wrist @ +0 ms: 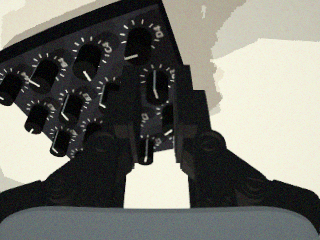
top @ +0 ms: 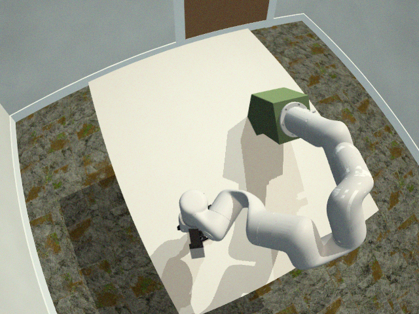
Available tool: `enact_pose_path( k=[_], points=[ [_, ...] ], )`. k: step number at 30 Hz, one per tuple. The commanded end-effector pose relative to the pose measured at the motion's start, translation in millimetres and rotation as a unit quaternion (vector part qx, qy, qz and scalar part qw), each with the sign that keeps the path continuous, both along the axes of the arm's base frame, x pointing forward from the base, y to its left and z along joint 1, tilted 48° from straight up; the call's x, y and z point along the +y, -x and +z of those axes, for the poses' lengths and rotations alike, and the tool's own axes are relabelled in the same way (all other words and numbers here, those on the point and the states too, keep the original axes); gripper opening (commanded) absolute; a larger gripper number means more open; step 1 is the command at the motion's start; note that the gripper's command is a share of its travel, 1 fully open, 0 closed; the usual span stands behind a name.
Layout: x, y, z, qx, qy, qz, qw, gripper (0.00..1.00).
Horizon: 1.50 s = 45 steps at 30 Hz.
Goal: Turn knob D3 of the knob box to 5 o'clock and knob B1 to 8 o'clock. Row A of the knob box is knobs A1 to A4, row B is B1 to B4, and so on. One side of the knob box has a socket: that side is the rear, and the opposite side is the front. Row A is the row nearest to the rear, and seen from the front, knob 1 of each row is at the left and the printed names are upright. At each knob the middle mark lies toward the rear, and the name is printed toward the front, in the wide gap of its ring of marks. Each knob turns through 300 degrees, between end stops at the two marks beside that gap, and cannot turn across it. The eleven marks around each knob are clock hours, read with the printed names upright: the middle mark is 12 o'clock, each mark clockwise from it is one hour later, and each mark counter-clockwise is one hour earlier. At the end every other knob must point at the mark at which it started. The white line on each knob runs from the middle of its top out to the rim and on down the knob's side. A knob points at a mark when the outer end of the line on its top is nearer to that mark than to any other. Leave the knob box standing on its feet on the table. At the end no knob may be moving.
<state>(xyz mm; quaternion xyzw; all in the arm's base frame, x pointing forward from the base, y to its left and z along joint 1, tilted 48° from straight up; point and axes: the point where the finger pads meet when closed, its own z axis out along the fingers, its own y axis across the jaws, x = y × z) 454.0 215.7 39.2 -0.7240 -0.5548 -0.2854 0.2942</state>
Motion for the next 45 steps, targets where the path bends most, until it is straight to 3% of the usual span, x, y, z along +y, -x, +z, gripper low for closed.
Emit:
enact_pose_path(
  k=[1,17,18,45],
  points=[
    [-0.6,-1.0,0.8,-0.001,0.0,-0.001,1.0,0.19],
    [-0.6,-1.0,0.8,-0.001,0.0,-0.001,1.0,0.19],
    [-0.6,-1.0,0.8,-0.001,0.0,-0.001,1.0,0.08],
    [-0.6,-1.0,0.8,-0.001,0.0,-0.001,1.0,0.08]
  ],
)
